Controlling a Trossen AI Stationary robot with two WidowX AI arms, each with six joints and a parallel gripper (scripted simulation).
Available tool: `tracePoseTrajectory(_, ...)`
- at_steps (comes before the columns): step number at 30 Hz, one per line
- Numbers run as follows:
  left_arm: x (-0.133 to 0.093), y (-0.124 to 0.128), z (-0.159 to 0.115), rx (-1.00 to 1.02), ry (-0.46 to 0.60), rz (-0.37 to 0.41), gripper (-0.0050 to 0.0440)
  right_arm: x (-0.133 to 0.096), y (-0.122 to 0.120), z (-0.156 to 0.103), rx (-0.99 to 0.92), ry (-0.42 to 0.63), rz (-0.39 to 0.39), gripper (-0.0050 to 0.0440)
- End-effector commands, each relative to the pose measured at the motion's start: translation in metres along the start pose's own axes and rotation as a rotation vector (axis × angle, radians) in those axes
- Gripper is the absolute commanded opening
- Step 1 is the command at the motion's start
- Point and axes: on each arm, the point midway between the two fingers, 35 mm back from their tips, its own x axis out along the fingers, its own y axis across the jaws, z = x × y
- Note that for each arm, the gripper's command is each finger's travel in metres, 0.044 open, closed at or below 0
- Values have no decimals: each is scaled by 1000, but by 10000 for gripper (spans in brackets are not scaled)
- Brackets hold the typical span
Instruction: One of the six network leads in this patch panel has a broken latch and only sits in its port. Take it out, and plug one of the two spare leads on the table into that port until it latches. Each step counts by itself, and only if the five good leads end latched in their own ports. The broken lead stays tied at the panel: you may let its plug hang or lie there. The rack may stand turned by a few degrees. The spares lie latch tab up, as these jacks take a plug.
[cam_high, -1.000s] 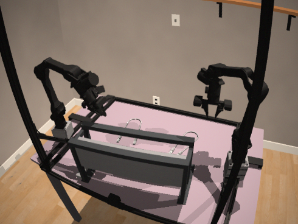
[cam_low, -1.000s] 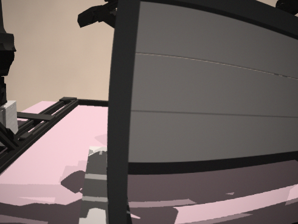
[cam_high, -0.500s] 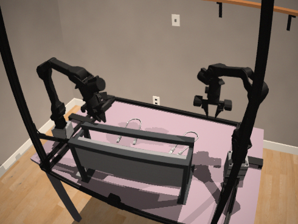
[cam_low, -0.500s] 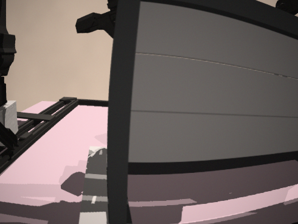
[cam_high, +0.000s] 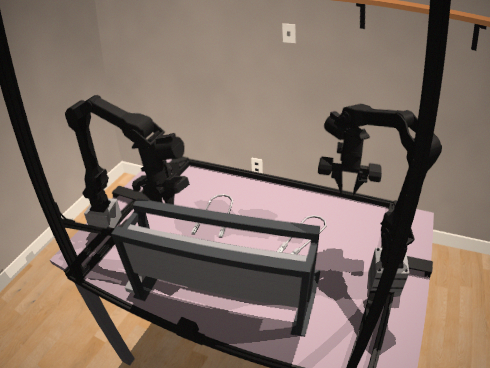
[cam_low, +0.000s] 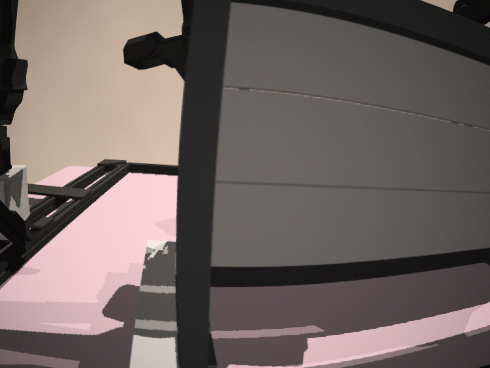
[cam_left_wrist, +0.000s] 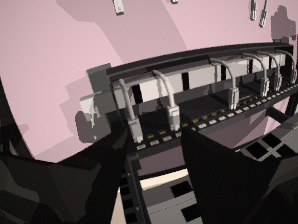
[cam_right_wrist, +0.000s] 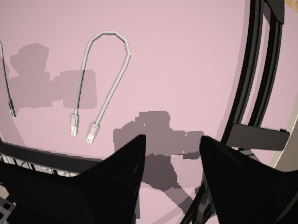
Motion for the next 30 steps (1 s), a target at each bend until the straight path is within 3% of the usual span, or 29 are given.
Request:
tracePoseTrajectory(1, 1, 0, 0, -10, 10, 5, 176, 0, 0, 0, 0, 0, 0, 176)
tracePoseTrajectory(8, 1, 0, 0, -10, 10, 5, 176, 0, 0, 0, 0, 0, 0, 176)
tracePoseTrajectory(9, 28, 4, -7, -152, 173, 100, 176, 0, 0, 0, 0, 0, 0, 176)
tracePoseTrajectory(25, 28, 4, -7, -152, 173, 100, 176, 0, 0, 0, 0, 0, 0, 176)
tracePoseTrajectory(26, 50, 8, -13, -271, 311, 182, 176, 0, 0, 0, 0, 0, 0, 176)
tracePoseTrajectory(30, 50, 8, -13, -271, 311, 182, 176, 0, 0, 0, 0, 0, 0, 176)
